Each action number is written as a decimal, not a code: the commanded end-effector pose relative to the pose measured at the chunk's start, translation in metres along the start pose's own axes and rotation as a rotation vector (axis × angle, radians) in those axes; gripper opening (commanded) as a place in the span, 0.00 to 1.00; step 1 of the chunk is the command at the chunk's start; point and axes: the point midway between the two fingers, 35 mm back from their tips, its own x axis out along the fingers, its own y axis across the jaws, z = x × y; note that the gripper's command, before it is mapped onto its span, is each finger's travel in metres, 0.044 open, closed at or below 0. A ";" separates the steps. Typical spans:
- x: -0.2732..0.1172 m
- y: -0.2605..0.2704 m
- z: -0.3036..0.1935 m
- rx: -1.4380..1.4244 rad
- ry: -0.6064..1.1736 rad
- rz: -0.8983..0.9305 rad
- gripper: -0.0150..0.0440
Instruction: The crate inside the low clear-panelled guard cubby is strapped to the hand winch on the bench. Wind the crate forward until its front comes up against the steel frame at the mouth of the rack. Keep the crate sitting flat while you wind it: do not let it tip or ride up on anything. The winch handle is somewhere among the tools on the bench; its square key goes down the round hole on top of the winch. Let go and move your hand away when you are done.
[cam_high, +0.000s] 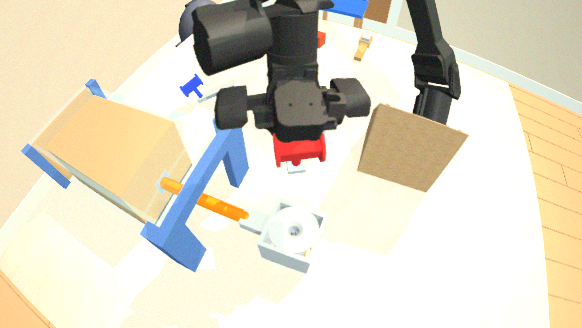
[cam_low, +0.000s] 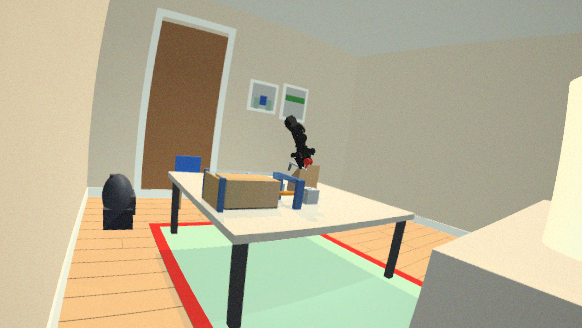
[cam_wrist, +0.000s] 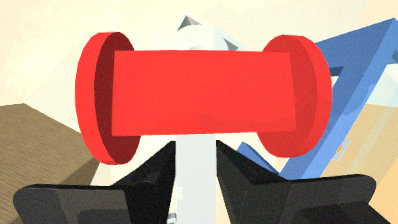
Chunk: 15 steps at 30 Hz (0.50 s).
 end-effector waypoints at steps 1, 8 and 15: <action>0.004 0.005 0.026 -0.214 -0.016 0.015 0.25; 0.014 0.020 0.059 -0.522 -0.045 0.059 0.25; 0.023 0.038 0.089 -0.820 -0.098 0.126 0.25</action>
